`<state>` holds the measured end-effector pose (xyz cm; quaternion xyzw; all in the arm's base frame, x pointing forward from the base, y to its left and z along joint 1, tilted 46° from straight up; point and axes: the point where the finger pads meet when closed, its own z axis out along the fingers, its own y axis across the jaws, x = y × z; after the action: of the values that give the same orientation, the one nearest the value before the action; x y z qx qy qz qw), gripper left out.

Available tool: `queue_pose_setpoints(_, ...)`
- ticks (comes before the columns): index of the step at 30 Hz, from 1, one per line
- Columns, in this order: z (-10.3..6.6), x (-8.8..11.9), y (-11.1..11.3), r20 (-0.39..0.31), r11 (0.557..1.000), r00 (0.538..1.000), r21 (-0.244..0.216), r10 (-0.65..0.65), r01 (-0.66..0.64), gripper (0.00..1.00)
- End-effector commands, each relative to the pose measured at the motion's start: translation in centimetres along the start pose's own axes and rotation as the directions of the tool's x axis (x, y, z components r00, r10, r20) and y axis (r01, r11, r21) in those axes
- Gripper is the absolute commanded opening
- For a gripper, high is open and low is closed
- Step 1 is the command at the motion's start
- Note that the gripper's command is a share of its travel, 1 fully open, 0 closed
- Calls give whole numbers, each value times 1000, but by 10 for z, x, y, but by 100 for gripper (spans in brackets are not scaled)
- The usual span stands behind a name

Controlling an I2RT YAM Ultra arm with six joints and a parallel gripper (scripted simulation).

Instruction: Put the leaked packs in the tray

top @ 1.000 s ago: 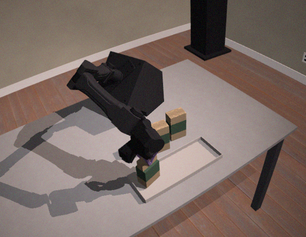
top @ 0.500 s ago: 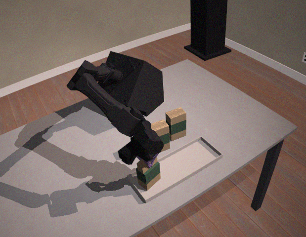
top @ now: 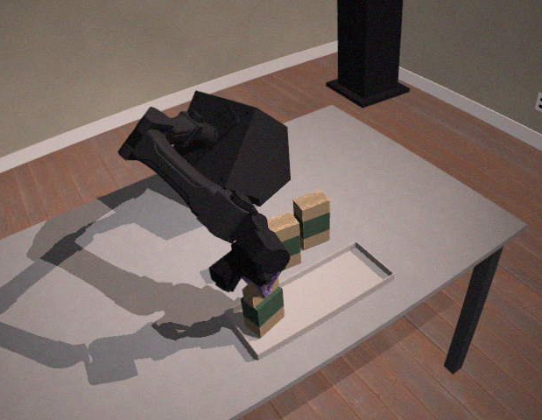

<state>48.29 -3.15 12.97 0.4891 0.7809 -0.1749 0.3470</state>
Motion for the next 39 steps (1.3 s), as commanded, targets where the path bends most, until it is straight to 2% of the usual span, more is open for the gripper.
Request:
queue_pose_setpoints(1, -8, 3, 8, 5, 1000, 1000, -28, -6, 7, 26)
queue_pose_setpoints(13, -8, 3, 8, 5, 1000, 1000, -28, -6, 7, 26)
queue_pose_setpoints(14, -8, 3, 8, 5, 1000, 1000, -28, -6, 7, 79)
queue_pose_setpoints(39, -8, 4, 7, 4, 1000, 1000, -26, -8, 8, 79)
